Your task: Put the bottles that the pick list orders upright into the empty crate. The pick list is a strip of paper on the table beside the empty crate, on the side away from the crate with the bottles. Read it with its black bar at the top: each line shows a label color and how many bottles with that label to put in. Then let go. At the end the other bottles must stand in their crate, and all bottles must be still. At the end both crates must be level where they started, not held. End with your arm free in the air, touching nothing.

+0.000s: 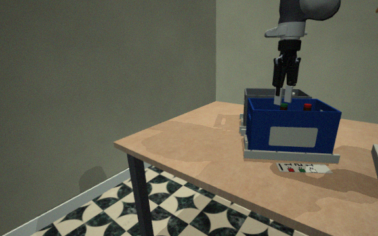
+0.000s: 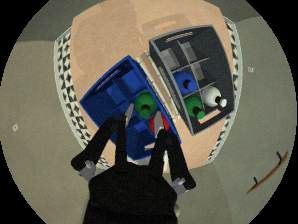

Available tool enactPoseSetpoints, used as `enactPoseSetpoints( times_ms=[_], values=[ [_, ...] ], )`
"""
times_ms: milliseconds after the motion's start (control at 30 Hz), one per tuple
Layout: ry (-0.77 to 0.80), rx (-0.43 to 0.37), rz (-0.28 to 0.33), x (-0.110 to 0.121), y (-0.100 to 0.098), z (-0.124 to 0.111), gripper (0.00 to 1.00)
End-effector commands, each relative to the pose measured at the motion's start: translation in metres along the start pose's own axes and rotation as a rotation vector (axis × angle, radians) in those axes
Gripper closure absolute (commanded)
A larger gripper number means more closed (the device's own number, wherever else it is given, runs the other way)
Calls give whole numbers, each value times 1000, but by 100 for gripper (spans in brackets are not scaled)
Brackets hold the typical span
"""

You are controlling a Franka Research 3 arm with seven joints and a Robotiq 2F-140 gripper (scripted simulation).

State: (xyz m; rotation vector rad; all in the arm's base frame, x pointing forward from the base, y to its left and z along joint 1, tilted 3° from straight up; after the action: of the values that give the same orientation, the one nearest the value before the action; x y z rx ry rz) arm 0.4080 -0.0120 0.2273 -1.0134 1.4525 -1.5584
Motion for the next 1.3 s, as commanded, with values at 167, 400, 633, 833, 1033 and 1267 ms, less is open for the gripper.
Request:
enactPoseSetpoints(
  times_ms=[167, 400, 633, 833, 1033, 1267],
  values=[
    [-2, -12, -2, 1, -23, -3, 62],
    [-2, -12, -2, 1, -36, -2, 62],
    [-2, -12, -2, 1, -55, -2, 62],
    [-2, -12, -2, 1, -60, -2, 62],
    [-2, -12, -2, 1, -60, -2, 62],
    [-2, -12, -2, 1, -60, -2, 62]
  ],
)
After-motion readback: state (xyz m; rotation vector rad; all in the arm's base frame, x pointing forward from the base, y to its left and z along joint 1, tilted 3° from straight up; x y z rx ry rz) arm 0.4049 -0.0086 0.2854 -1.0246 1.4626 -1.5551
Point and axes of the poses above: the point where the finger pads meet when closed, its own y axis out along the fingers, its own x axis across the jaws, z = x × y, the point moved 7 cm from there along -y, back along the fingers, and after that the axes turned 1 degree about y, right-handed, at the moved point
